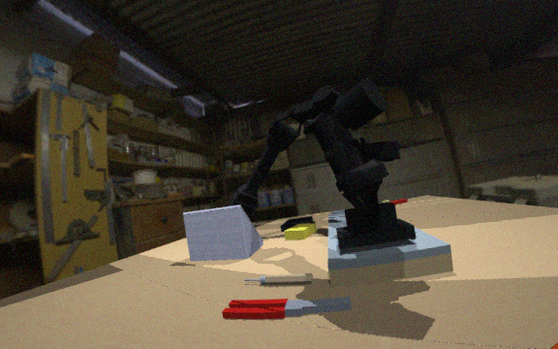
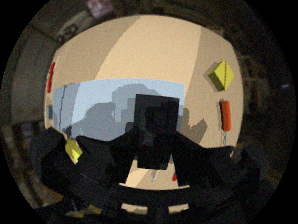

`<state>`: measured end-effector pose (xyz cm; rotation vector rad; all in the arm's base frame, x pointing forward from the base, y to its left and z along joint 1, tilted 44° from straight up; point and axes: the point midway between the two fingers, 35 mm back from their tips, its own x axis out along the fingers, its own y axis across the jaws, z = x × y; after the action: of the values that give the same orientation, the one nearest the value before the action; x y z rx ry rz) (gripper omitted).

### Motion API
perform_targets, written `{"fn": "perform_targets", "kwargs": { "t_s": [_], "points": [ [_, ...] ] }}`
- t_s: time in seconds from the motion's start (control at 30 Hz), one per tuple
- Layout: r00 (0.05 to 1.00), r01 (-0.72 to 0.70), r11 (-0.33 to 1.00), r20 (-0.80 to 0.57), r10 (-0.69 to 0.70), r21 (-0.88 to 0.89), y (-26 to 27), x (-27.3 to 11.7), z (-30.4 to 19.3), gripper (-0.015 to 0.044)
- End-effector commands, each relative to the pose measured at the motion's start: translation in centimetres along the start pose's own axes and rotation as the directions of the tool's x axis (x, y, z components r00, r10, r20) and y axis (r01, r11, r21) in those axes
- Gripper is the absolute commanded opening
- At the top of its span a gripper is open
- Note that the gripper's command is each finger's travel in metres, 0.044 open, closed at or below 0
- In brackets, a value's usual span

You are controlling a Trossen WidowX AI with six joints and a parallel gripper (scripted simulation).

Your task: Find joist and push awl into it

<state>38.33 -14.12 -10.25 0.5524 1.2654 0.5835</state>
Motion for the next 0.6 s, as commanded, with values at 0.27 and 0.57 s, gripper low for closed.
{"fn": "perform_targets", "kwargs": {
  "t_s": [0.27,0.57],
  "points": [
    [1.000,-0.005,1.000,0.002,0.005,0.005,0.4,1.0,-0.3,0.0000],
    [1.000,-0.007,1.000,0.002,0.007,0.005,2.6,1.0,-0.3,0.0000]
  ]
}}
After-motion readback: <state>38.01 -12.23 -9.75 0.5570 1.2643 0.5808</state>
